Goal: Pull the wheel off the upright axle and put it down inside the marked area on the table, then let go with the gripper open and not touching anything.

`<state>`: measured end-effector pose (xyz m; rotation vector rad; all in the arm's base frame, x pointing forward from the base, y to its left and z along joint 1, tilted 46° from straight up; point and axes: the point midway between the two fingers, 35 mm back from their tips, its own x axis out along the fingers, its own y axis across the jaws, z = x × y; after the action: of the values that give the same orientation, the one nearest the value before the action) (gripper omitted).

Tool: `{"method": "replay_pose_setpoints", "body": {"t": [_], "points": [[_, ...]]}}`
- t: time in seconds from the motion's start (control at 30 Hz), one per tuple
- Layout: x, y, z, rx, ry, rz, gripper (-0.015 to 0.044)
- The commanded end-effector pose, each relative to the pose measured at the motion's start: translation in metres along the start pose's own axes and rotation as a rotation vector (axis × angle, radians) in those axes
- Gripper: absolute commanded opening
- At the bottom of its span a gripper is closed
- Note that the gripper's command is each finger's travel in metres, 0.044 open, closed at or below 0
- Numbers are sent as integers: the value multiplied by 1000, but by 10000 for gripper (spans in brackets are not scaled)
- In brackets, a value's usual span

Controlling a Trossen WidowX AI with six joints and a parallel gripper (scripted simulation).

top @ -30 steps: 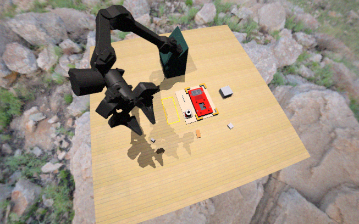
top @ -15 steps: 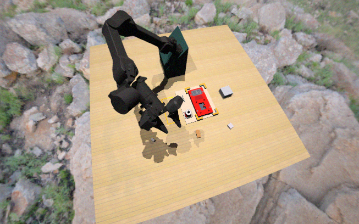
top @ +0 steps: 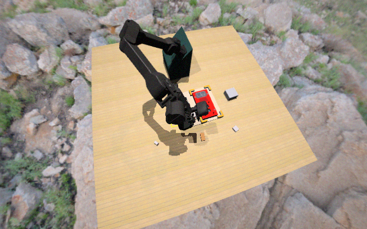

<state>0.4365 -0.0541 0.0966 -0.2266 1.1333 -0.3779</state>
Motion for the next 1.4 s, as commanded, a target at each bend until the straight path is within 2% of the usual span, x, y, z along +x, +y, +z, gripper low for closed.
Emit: {"method": "replay_pose_setpoints", "body": {"t": [0.0,0.33,0.73,1.17,1.3,1.37], "points": [[19,4,-28,-35,99,-85,300],[51,3,-101,-207,318,-384,300],[58,11,-105,-212,321,-389,300],[118,-16,-121,-212,321,-392,300],[121,-18,-123,-212,321,-393,300],[119,-17,-121,-203,321,-389,247]]}}
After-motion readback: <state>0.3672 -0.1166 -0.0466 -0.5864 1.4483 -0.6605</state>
